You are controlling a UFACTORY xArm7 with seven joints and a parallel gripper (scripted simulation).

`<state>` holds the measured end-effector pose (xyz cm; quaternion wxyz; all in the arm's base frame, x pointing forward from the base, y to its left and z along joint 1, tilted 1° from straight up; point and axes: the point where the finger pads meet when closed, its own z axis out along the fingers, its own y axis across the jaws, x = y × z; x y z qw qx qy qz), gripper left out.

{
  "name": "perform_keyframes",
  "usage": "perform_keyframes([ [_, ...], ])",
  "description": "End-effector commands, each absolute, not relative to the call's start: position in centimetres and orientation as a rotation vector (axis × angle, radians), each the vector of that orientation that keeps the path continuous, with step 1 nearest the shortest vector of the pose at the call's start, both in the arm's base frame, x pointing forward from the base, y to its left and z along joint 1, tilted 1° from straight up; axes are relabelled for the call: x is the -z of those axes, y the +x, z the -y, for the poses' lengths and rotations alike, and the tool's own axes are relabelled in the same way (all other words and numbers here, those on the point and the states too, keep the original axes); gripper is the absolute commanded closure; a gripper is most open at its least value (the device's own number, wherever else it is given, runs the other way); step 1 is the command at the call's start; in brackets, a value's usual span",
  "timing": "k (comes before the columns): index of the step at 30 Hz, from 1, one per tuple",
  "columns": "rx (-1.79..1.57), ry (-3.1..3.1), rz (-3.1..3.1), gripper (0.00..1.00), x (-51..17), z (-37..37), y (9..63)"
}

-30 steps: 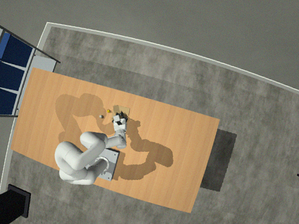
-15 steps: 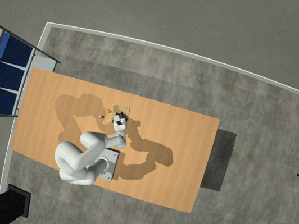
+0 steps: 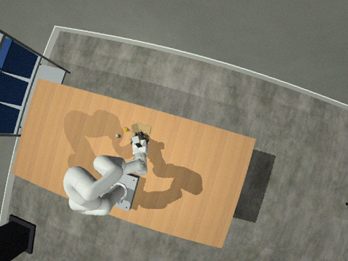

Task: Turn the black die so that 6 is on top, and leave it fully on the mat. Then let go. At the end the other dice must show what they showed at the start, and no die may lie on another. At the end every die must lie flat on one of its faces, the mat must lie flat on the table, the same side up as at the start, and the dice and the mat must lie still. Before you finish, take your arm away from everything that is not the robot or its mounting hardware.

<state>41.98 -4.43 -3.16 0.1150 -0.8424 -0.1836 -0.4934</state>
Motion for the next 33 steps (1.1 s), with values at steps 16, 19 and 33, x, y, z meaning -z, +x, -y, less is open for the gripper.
perform_keyframes([
  [16,1.449,-2.467,0.540,0.64,1.2,5.8,39.2],
  [19,1.449,-2.467,0.540,0.64,1.0,5.8,39.2],
  [33,1.449,-2.467,0.540,0.64,-3.5,5.9,39.3],
])
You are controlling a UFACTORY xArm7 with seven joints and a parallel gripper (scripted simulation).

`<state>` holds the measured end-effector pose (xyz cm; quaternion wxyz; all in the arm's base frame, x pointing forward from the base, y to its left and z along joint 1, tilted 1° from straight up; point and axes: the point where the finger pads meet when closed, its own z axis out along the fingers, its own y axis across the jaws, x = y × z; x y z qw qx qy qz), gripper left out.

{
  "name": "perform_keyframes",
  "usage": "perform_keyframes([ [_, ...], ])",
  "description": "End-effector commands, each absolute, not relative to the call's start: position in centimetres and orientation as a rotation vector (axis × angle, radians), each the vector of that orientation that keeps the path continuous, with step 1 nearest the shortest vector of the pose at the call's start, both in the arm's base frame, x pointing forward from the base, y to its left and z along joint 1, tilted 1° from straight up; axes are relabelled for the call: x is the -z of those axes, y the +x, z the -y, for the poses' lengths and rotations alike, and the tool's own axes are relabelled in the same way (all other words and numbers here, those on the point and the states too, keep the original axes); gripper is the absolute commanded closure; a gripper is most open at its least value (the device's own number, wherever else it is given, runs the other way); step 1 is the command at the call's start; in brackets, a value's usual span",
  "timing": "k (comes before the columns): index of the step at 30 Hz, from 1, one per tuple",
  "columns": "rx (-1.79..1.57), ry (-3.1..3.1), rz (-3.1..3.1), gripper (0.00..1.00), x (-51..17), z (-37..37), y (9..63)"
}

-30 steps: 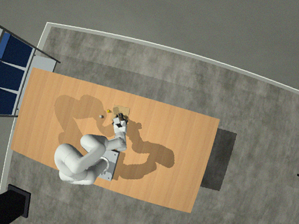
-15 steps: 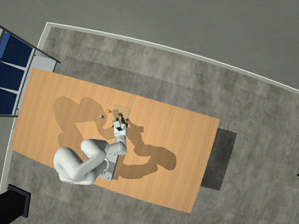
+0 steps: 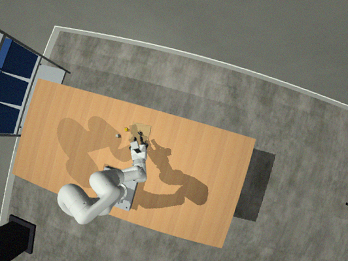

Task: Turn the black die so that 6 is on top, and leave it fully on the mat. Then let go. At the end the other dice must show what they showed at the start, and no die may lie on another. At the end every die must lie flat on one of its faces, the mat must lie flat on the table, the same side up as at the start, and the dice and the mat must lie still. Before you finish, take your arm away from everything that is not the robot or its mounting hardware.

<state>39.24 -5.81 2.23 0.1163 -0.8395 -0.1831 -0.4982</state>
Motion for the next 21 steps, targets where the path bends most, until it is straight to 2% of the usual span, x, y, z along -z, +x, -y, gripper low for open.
perform_keyframes([
  [1,1.449,-2.467,0.540,0.64,-3.8,5.9,39.3],
  [16,1.396,-2.503,0.550,0.64,-4.9,5.8,39.6],
  [21,1.179,-2.644,0.584,0.64,-5.4,5.3,40.5],
])
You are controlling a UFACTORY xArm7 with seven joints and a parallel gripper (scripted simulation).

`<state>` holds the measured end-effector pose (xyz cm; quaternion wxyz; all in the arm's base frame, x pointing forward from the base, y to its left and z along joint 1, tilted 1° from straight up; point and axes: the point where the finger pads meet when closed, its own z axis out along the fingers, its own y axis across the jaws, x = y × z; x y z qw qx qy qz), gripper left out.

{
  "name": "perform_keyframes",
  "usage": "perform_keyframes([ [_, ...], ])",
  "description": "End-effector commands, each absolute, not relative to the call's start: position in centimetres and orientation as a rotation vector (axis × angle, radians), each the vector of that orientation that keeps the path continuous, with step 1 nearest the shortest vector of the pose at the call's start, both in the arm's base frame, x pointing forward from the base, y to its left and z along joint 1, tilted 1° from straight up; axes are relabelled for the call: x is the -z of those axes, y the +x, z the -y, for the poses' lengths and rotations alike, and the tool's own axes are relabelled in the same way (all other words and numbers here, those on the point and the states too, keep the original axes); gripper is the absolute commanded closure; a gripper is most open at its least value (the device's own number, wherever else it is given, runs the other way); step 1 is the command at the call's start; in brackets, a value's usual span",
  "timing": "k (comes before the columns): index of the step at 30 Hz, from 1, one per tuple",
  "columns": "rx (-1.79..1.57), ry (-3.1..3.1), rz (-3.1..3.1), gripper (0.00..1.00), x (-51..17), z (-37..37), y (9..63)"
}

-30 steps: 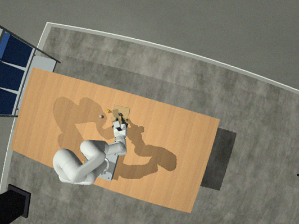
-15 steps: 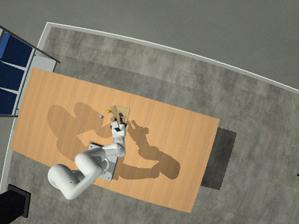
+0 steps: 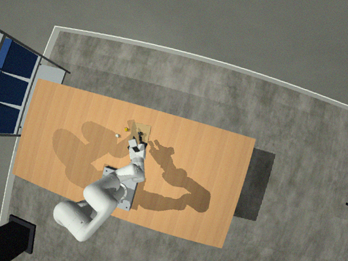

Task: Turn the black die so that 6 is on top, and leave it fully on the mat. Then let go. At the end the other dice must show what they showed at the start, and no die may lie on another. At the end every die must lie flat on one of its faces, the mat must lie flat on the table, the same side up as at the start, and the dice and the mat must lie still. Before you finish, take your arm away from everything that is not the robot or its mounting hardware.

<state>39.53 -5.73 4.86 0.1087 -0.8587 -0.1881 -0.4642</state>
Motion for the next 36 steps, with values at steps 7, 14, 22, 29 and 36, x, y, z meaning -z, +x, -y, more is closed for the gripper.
perform_keyframes([
  [7,1.000,-2.742,0.606,0.64,-5.7,4.9,41.2],
  [14,0.800,-2.836,0.627,0.64,-6.1,4.6,42.0],
  [22,0.616,-2.907,0.644,0.64,-6.5,4.4,42.6],
  [29,0.531,-2.936,0.650,0.64,-6.8,4.3,42.8],
  [36,0.415,-2.971,0.658,0.64,-7.1,4.1,43.2],
])
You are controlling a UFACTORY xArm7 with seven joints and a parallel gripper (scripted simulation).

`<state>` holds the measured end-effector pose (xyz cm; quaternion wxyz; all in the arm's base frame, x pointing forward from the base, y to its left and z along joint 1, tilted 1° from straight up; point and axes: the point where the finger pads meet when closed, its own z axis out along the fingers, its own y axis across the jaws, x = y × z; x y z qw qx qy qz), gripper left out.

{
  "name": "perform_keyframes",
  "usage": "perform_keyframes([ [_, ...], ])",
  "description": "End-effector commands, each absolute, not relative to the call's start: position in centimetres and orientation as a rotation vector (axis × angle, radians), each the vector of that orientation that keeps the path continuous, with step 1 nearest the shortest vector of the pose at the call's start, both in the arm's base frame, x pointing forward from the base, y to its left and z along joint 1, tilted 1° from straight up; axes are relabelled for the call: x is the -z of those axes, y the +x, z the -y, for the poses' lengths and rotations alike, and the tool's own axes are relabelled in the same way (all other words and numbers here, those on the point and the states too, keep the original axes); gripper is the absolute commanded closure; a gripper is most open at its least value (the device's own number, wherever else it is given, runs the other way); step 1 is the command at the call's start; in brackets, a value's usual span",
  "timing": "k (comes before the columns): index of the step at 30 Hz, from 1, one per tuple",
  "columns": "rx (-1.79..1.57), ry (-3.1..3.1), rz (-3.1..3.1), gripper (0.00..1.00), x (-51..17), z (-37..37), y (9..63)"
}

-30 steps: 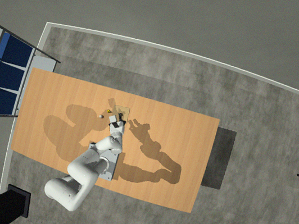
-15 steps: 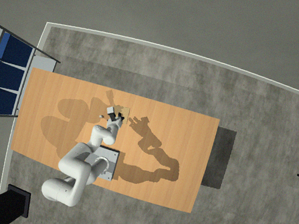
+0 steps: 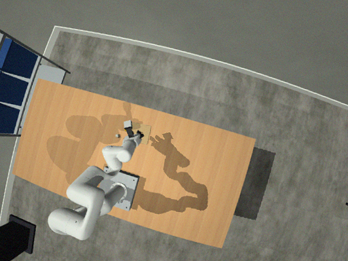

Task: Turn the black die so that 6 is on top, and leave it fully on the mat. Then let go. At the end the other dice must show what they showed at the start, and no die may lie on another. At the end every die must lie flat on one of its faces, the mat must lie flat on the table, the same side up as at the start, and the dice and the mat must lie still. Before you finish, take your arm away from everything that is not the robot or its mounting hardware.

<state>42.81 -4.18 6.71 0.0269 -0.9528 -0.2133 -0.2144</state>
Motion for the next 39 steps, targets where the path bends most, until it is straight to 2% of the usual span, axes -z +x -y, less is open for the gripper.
perform_keyframes([
  [1,0.401,-2.975,0.659,0.64,-7.2,4.1,43.2],
  [11,0.302,-2.999,0.665,0.64,-7.4,3.9,43.5],
  [22,-0.013,-3.057,0.680,0.64,-8.1,3.4,44.5],
  [28,-0.032,-3.060,0.680,0.64,-8.1,3.4,44.5],
  [29,-0.032,-3.060,0.680,0.00,-8.1,3.4,44.5],
  [39,-0.031,-3.060,0.680,0.00,-8.1,3.4,44.5],
])
